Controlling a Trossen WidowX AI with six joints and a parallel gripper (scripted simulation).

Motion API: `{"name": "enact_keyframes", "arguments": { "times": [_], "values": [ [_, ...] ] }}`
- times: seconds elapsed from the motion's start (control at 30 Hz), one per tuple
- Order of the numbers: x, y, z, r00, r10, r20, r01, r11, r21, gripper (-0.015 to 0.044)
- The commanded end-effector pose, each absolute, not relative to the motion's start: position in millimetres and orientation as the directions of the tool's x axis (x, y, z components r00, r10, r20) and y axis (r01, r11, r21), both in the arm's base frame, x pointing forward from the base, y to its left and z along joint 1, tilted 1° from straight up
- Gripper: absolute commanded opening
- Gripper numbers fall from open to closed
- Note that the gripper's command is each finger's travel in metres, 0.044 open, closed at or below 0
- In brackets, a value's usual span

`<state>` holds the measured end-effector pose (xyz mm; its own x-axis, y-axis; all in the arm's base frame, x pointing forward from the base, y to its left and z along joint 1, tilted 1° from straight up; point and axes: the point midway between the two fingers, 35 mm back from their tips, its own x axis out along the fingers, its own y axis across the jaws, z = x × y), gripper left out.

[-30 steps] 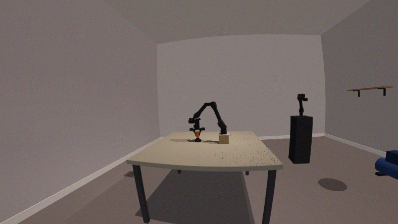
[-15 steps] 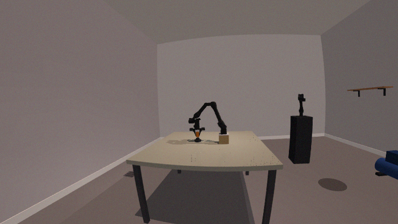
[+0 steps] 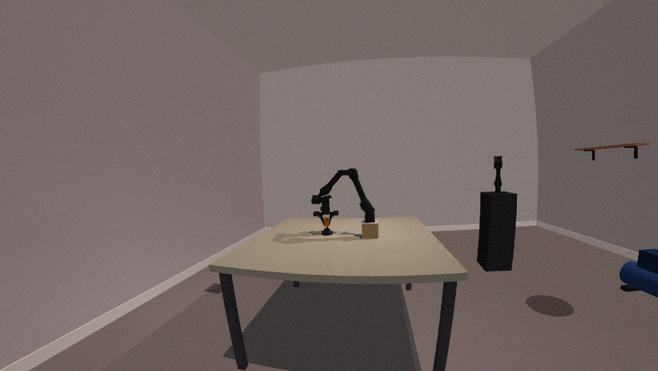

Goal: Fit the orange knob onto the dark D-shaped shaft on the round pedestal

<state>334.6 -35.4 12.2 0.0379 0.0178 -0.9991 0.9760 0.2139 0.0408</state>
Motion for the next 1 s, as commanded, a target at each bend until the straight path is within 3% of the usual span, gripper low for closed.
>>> {"name": "enact_keyframes", "arguments": {
  "times": [0.0, 0.97],
  "values": [
    [336.9, -35.7, 11.2, 0.043, 0.018, -0.999, 0.978, 0.204, 0.045, 0.0],
    [331.7, -34.5, 7.9, 0.042, 0.018, -0.999, 0.973, 0.225, 0.045, 0.0]
  ]
}}
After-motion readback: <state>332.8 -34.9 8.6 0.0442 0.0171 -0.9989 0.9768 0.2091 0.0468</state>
